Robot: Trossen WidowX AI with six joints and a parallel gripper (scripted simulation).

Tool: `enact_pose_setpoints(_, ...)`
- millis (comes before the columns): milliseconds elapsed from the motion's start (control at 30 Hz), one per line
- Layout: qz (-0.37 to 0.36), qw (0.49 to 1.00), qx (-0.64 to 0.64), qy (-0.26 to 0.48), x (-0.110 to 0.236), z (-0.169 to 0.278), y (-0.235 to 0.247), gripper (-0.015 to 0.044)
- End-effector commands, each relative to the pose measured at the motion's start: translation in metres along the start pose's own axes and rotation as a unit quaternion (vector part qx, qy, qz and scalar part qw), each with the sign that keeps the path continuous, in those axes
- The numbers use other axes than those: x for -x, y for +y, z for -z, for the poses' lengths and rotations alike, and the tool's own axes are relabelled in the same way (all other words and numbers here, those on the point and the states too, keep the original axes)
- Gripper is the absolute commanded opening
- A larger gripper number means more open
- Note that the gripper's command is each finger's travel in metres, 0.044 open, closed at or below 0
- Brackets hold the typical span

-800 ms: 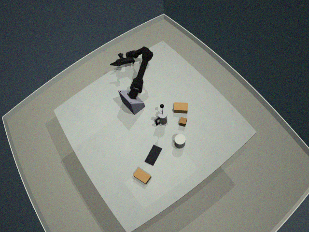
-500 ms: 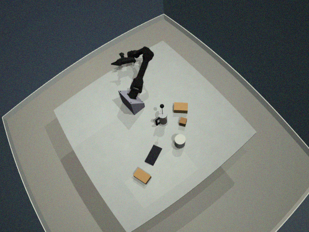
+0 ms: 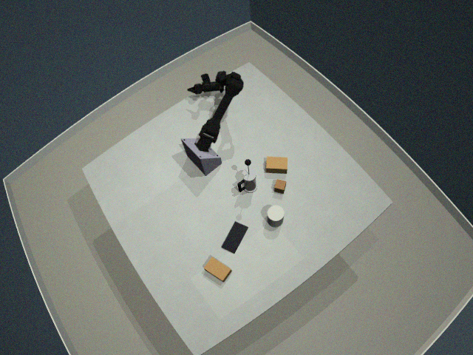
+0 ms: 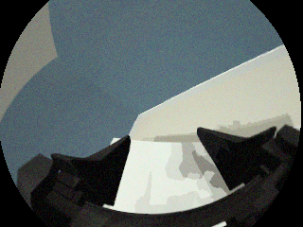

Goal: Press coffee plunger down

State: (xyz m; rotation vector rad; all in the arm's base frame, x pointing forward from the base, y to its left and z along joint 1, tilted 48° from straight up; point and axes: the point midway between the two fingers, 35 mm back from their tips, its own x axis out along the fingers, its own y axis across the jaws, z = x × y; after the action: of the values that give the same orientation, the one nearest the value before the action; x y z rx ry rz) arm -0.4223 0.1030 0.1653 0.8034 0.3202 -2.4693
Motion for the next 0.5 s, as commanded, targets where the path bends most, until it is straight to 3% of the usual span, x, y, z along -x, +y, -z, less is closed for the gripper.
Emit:
enact_pose_setpoints(0,0.067,0.998,0.002,-0.008,0.035,-0.004,-0.028,0.044)
enact_pose_setpoints(267,0.222,0.975,0.015,-0.004,0.133,0.007,-0.077,0.044)
enact_pose_setpoints(467,0.253,0.967,0.002,-0.018,0.151,0.006,-0.083,0.044)
